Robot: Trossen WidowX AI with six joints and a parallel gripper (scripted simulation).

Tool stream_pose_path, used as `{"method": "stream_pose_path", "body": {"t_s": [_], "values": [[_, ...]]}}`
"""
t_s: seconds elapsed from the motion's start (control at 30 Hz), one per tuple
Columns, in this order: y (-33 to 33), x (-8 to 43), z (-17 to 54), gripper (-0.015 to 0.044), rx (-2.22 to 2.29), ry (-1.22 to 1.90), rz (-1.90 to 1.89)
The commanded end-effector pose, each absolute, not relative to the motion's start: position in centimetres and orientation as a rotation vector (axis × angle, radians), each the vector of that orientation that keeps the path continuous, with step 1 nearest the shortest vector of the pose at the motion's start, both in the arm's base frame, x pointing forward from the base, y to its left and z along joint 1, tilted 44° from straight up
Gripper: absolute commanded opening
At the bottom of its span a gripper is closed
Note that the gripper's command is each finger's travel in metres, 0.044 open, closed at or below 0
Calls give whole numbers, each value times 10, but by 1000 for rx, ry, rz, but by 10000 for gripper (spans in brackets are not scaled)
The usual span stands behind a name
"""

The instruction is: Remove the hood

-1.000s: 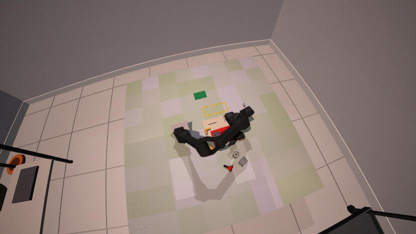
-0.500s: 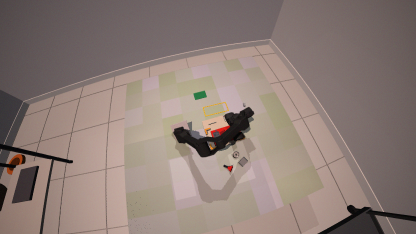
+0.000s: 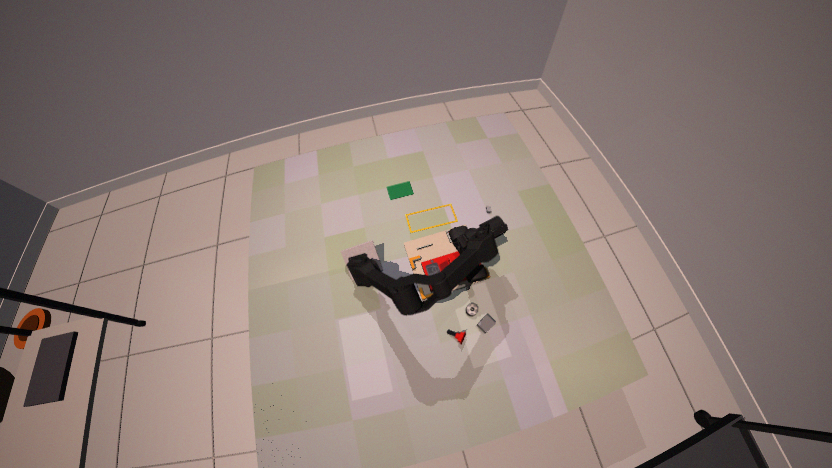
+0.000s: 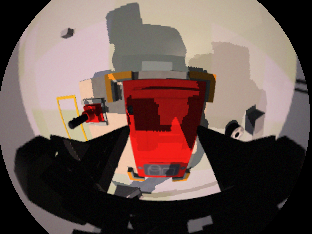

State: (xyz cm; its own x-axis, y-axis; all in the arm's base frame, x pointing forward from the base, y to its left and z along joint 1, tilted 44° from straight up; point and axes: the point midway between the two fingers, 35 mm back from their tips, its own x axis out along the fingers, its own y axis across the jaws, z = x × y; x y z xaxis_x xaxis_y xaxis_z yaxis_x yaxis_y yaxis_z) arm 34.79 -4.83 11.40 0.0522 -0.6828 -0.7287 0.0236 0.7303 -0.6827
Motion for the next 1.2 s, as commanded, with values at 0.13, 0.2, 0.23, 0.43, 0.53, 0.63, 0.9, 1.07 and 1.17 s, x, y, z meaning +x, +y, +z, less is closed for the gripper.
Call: {"method": "stream_pose_path", "body": {"t_s": [0.13,0.2,0.23,0.43,0.53,0.63,0.9,1.07,1.17], "values": [[-50,348,113,414,-581,1432,-586],[-50,348,113,361,-581,1432,-586],[-50,348,113,355,-581,1432,-586],[-50,348,113,315,-581,1432,-586],[-50,348,113,295,-581,1432,-586],[-49,348,113,216,-581,1432,-586],[-46,348,117,6,-581,1432,-585],[-44,348,119,0,-581,1432,-585],[-42,348,120,0,-581,1432,-585]]}}
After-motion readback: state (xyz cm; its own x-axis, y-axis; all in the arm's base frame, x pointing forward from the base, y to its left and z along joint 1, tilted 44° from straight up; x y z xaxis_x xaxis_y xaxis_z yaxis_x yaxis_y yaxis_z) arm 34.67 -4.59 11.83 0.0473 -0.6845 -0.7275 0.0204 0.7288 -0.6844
